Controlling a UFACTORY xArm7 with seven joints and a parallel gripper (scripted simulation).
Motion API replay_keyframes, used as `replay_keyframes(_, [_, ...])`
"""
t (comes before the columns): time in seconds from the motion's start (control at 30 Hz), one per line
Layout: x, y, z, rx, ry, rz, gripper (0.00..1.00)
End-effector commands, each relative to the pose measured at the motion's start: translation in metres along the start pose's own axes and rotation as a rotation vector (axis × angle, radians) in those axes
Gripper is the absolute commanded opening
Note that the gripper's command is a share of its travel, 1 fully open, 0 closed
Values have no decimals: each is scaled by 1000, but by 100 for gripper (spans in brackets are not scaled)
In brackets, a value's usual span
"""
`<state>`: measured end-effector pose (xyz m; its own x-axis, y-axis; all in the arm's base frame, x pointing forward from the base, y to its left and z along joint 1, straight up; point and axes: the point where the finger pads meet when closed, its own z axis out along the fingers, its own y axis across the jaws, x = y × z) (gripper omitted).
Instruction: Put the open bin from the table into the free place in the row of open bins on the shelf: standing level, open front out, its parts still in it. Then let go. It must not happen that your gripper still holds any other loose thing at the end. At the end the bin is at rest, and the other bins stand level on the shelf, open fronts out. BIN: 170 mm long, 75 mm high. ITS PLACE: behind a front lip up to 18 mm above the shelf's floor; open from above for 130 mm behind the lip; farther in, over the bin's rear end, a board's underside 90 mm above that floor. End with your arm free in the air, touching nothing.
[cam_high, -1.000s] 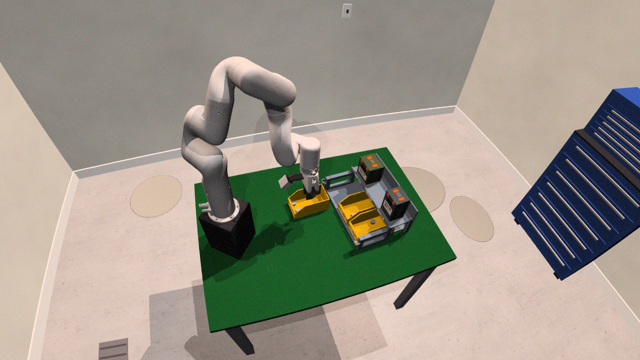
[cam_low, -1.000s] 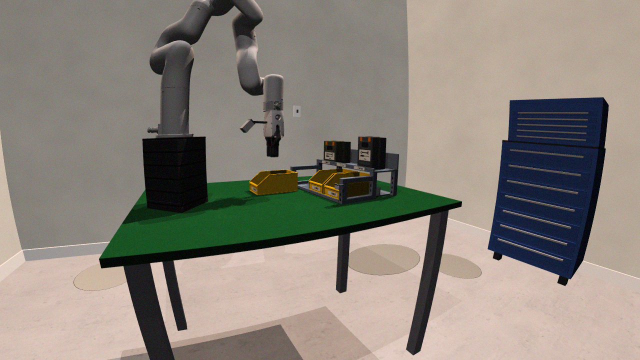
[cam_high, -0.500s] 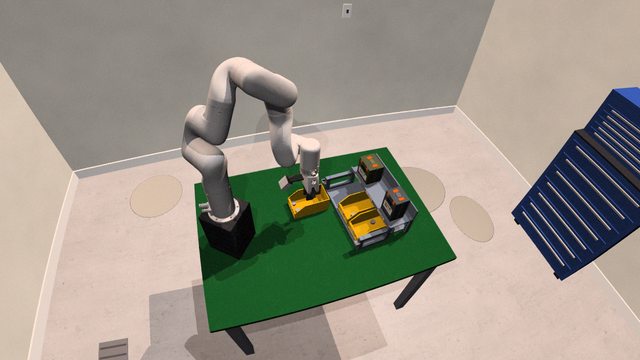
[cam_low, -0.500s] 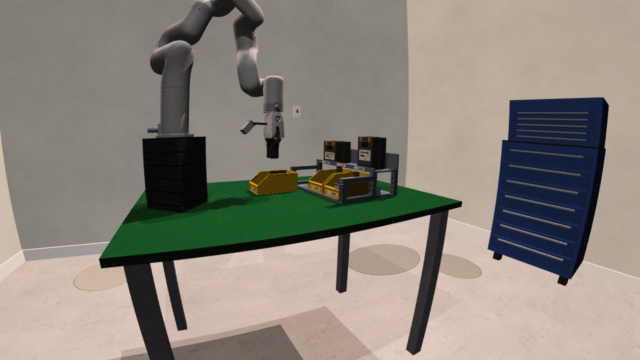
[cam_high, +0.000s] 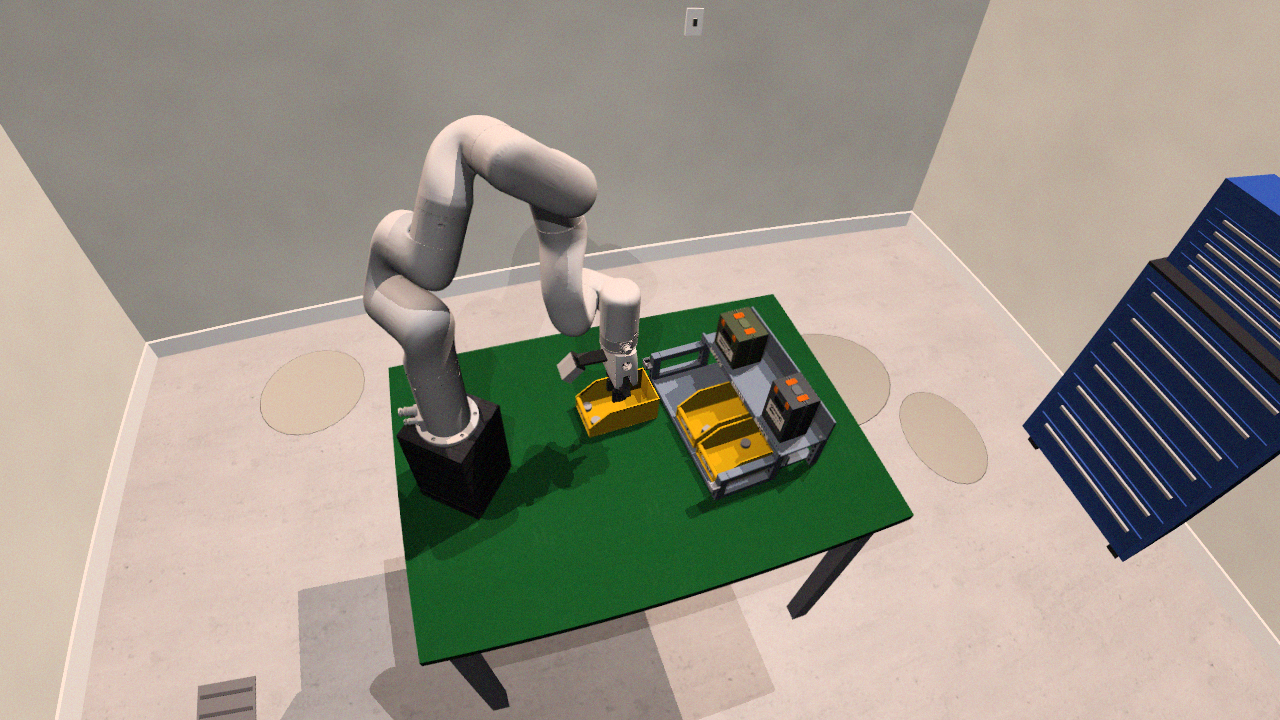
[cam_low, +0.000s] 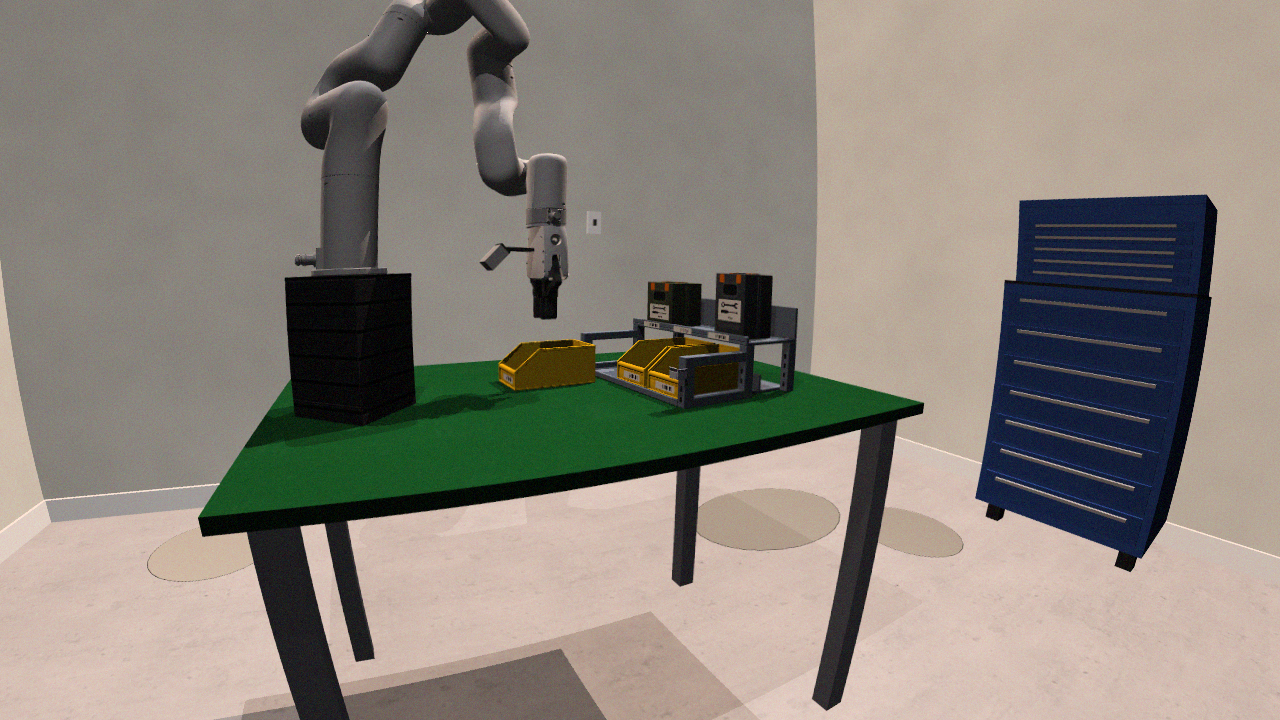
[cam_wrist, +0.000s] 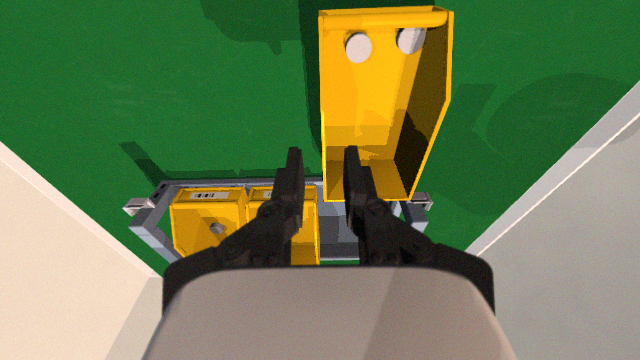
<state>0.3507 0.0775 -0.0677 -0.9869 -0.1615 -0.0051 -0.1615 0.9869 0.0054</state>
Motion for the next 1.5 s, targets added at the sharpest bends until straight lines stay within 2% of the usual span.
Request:
replay_keyframes(0.0, [-1, 0, 0, 0, -3, 0, 28])
replay_keyframes(0.5, [-1, 0, 1, 0, -3, 0, 28])
replay_keyframes(0.53, [-1, 0, 1, 0, -3, 0, 33])
replay_keyframes(1.07, [-1, 0, 1, 0, -3, 0, 33])
replay_keyframes(1.23, [-37, 17, 4, 0, -3, -260, 33])
replay_keyframes(1.47, [-37, 17, 4, 0, -3, -260, 33])
